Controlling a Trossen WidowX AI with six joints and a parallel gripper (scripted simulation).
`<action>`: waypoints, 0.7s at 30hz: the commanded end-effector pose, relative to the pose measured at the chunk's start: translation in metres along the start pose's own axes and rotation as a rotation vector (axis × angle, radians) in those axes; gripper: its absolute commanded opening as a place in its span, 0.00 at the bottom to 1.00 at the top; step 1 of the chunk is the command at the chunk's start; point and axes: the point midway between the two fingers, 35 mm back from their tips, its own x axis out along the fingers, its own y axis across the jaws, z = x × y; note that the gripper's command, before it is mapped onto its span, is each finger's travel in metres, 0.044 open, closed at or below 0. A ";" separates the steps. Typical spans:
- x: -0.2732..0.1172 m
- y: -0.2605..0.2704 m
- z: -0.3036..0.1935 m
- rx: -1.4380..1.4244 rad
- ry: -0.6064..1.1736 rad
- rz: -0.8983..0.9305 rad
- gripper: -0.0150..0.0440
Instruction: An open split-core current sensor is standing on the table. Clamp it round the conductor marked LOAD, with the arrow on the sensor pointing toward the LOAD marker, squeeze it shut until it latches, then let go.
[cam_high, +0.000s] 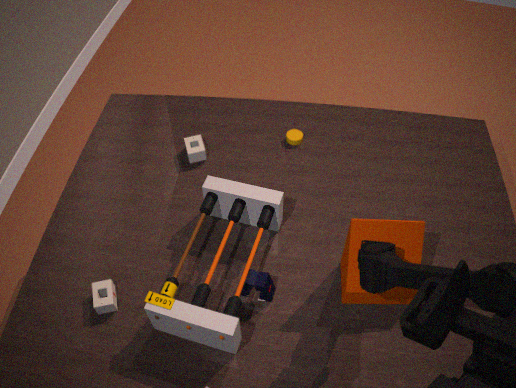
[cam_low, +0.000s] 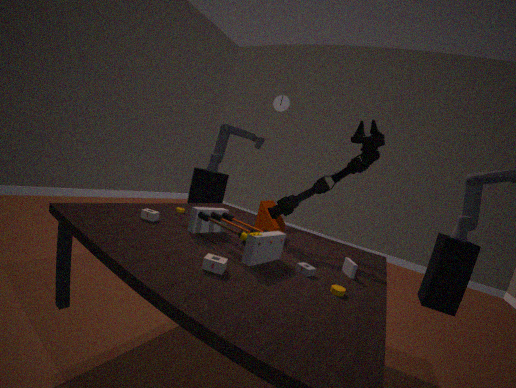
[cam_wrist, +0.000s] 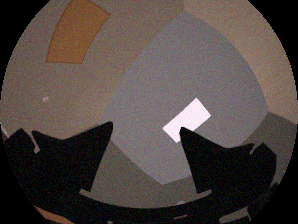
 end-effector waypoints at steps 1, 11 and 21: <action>0.000 0.002 0.002 0.002 -0.004 0.004 0.98; -0.001 0.084 0.059 0.195 -0.188 0.120 1.00; -0.031 0.205 0.098 0.525 -0.363 0.408 1.00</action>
